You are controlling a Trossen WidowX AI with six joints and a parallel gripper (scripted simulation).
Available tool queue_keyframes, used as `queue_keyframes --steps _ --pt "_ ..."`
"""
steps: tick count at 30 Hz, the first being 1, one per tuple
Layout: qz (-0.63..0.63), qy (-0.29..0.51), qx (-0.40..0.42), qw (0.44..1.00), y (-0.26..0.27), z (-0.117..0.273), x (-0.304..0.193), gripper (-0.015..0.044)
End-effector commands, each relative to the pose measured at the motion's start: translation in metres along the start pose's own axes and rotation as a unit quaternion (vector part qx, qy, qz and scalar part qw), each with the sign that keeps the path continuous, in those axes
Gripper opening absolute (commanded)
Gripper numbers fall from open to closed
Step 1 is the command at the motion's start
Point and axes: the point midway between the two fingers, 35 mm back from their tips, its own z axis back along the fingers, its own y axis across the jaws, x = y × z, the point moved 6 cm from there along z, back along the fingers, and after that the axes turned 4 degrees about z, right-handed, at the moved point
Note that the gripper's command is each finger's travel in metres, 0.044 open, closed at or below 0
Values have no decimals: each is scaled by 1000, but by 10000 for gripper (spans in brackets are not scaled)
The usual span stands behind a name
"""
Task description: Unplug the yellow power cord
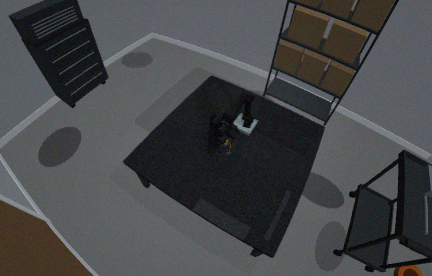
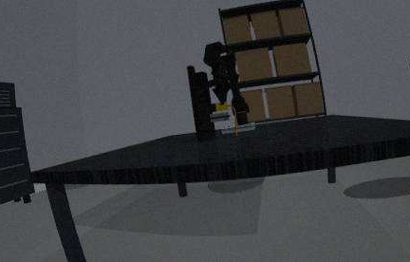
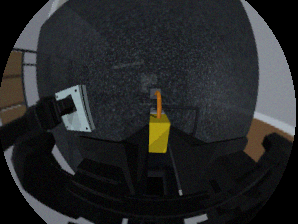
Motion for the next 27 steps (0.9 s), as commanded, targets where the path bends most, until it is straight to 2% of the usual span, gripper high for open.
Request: queue_keyframes --steps 1,27 --pt "0 0 -2 1000 -1 0 4 0" --pt "0 -2 -1 1000 -4 3 46 0"
